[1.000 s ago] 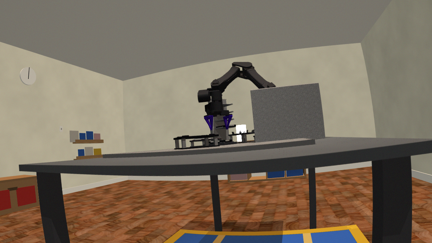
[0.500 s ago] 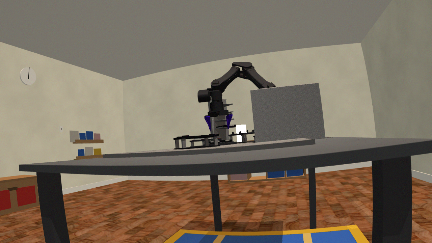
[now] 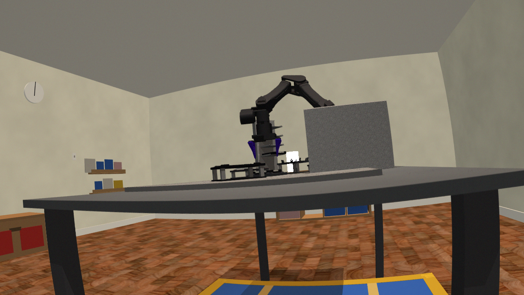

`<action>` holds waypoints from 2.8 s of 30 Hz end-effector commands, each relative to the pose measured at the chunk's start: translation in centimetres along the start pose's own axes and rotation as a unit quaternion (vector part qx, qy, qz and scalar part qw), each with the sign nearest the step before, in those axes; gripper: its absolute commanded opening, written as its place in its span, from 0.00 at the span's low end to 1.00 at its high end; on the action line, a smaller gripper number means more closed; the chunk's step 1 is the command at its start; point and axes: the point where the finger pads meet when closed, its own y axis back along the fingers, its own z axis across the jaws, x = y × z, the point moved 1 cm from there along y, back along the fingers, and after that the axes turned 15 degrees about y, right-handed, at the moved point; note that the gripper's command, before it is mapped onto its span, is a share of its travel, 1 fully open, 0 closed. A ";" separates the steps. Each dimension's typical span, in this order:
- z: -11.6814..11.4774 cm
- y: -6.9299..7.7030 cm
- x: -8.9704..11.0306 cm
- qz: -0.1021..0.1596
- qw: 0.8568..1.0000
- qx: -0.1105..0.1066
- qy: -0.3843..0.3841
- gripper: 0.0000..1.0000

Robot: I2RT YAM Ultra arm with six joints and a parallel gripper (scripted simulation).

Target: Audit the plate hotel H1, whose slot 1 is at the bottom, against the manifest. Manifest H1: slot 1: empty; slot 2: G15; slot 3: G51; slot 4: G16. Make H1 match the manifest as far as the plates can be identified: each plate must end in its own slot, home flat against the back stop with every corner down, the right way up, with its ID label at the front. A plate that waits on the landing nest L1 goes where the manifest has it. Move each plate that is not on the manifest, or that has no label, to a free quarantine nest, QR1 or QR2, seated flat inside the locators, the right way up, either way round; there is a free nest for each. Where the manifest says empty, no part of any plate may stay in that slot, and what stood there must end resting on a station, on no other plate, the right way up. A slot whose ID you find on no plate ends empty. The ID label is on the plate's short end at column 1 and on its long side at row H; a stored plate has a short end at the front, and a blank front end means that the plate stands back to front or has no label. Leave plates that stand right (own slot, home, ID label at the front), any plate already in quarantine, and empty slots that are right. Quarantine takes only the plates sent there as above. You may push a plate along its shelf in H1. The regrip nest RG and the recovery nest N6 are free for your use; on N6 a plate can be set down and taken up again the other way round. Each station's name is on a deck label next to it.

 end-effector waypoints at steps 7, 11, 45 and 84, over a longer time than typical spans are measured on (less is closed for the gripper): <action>0.2 0.3 0.0 -0.001 0.993 -0.005 -0.120 1.00; 0.2 0.3 0.0 -0.001 0.987 -0.005 -0.158 1.00; 0.2 -3.7 0.0 -0.001 0.987 -0.005 -0.158 1.00; 0.2 -6.7 -0.1 -0.001 0.987 -0.005 -0.158 0.86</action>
